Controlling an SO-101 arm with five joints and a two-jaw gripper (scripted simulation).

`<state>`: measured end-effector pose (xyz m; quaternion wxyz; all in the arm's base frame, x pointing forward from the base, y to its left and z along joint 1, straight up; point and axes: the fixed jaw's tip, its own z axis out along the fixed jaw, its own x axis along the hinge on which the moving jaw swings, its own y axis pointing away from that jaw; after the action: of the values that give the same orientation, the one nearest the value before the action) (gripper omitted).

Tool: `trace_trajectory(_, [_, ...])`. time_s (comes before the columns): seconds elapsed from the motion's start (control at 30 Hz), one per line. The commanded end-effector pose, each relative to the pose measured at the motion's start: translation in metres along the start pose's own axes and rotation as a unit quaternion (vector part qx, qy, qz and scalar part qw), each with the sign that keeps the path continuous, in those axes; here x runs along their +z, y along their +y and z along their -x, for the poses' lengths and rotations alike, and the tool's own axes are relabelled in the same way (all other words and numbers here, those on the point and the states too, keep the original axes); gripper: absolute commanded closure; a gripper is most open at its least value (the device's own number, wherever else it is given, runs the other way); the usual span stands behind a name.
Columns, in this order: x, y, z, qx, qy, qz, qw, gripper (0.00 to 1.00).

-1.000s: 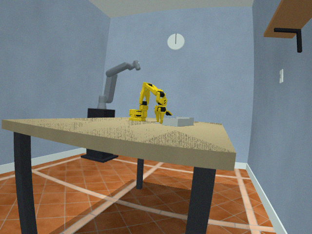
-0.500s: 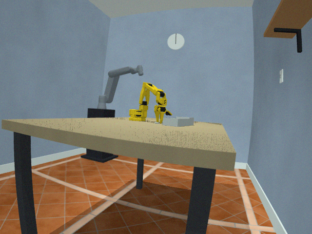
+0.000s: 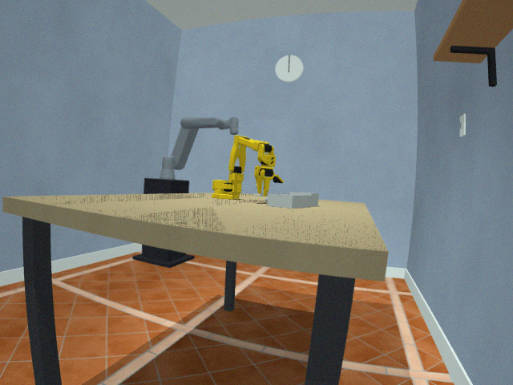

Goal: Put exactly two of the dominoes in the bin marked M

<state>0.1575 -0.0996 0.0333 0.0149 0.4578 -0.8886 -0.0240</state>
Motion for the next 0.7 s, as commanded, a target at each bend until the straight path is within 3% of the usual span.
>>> trace_trajectory(0.0, [-0.02, -0.009, -0.001, 0.001, -0.003, -0.037, 0.999, 1.0])
trace_trajectory(0.4, [-0.022, -0.009, -0.001, 0.008, -0.003, -0.037, 0.999, 1.0])
trace_trajectory(0.67, [-0.027, -0.019, 0.001, 0.072, -0.006, -0.04, 0.997, 1.0])
